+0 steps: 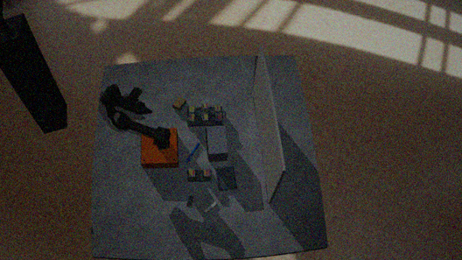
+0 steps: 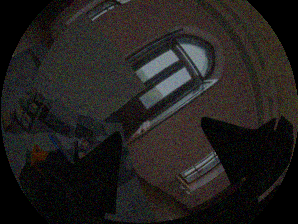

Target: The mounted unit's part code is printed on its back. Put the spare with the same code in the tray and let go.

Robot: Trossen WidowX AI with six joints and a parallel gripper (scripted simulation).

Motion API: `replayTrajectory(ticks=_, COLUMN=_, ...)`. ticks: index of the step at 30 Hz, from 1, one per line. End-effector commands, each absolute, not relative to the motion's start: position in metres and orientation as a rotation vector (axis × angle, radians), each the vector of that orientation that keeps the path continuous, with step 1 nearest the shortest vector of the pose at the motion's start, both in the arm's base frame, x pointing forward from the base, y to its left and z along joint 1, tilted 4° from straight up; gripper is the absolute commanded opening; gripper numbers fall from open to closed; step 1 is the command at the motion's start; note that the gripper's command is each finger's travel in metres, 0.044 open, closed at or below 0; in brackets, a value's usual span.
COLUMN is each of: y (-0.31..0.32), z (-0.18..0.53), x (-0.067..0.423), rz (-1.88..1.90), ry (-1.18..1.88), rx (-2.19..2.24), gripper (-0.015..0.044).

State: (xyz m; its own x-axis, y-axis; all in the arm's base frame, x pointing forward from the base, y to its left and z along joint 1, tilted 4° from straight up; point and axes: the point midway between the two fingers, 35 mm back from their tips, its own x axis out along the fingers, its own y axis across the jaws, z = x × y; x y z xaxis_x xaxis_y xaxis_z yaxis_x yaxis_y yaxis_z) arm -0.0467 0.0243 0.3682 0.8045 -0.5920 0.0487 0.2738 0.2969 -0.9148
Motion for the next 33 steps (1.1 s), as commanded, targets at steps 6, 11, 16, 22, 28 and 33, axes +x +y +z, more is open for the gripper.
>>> replayTrajectory(ticks=6, y=0.024, z=0.368, x=-0.047, rz=-0.589, ry=0.325, rx=-1.132, gripper=0.044)
replayTrajectory(ticks=11, y=0.003, z=0.384, x=-0.017, rz=-0.492, ry=0.394, rx=-1.004, gripper=0.044)
replayTrajectory(ticks=16, y=-0.026, z=0.397, x=0.034, rz=-0.37, ry=0.506, rx=-0.823, gripper=0.044)
replayTrajectory(ticks=22, y=-0.055, z=0.393, x=0.104, rz=-0.235, ry=0.67, rx=-0.634, gripper=0.044)
replayTrajectory(ticks=28, y=-0.072, z=0.369, x=0.182, rz=-0.117, ry=0.852, rx=-0.495, gripper=0.044)
replayTrajectory(ticks=33, y=-0.078, z=0.338, x=0.24, rz=-0.065, ry=1.001, rx=-0.376, gripper=0.044)
